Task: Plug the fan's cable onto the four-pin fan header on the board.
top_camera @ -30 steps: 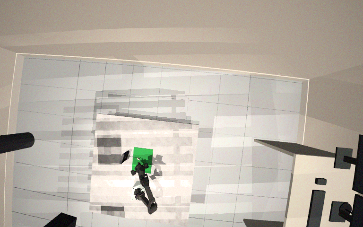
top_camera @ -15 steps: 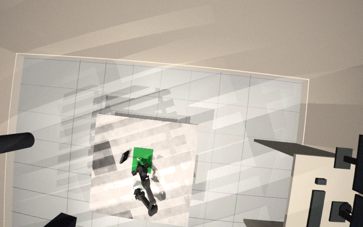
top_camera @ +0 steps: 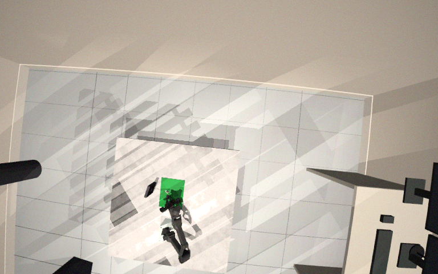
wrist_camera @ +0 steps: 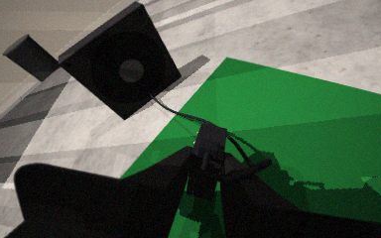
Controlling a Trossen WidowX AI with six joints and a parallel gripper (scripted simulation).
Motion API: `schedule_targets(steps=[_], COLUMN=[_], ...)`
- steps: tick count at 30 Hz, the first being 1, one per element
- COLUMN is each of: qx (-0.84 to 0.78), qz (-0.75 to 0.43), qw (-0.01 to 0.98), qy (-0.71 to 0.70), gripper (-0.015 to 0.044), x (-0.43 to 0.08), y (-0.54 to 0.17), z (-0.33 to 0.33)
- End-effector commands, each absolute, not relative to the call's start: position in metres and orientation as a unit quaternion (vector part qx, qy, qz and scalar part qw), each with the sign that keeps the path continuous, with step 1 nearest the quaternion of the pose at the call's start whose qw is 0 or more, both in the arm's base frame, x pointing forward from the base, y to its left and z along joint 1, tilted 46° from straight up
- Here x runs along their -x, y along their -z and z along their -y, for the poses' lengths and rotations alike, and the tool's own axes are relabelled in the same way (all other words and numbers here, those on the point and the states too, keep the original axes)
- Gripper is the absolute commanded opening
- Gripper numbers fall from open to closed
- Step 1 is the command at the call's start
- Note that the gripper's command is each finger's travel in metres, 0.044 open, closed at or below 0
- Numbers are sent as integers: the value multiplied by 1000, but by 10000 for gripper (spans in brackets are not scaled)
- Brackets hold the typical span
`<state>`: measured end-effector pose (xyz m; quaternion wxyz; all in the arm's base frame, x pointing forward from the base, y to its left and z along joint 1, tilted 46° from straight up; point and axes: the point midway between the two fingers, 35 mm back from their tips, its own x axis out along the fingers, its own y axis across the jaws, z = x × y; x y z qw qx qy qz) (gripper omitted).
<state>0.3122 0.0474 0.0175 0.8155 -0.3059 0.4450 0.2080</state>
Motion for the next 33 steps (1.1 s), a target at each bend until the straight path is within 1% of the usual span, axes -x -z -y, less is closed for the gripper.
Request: schedule_targets(steps=[1,33], qx=[311,371], qz=[-415,-227], qw=[826,865], qy=[-219,-253], gripper=[0,0], x=[-311,-297], y=[-21,-47], z=[-47,-40])
